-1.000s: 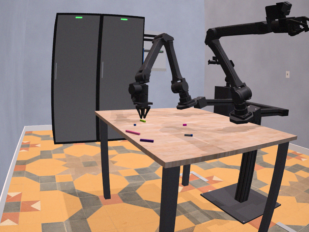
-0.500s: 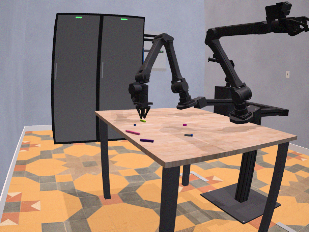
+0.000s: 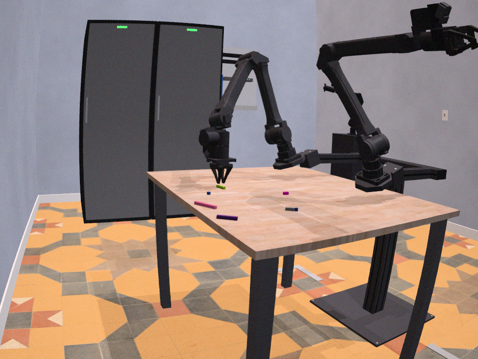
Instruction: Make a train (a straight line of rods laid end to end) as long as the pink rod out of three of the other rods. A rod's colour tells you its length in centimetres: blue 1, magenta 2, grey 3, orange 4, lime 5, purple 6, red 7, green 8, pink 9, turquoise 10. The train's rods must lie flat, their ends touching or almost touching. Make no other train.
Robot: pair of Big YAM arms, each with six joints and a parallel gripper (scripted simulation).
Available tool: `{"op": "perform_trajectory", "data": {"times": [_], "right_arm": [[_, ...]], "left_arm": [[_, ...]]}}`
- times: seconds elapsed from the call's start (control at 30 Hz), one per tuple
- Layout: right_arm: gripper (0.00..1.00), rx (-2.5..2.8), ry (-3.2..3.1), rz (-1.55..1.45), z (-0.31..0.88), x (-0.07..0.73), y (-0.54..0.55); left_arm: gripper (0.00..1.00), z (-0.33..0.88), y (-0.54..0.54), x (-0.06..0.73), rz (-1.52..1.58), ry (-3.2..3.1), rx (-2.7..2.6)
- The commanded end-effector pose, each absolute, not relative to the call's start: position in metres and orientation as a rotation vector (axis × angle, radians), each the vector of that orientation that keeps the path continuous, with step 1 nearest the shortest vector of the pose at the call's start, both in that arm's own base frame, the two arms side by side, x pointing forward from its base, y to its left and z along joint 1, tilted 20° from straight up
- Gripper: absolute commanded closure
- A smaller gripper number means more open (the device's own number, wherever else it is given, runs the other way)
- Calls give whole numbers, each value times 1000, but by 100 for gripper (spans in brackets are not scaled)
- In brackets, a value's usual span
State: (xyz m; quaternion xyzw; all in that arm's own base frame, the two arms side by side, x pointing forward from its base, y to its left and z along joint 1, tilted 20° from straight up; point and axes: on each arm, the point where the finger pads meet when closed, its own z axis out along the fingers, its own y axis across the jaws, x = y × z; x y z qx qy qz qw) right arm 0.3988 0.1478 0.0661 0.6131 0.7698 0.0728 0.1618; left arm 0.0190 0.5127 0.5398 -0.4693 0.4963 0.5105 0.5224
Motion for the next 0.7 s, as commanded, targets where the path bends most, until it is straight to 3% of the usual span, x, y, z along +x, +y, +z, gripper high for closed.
{"op": "perform_trajectory", "data": {"times": [0.0,0.67], "right_arm": [[77,1738,2201,218,65,404,148],[77,1747,2189,233,67,403,157]], "left_arm": [[0,550,506,12,1237,1146,-1121],[0,550,506,12,1237,1146,-1121]]}}
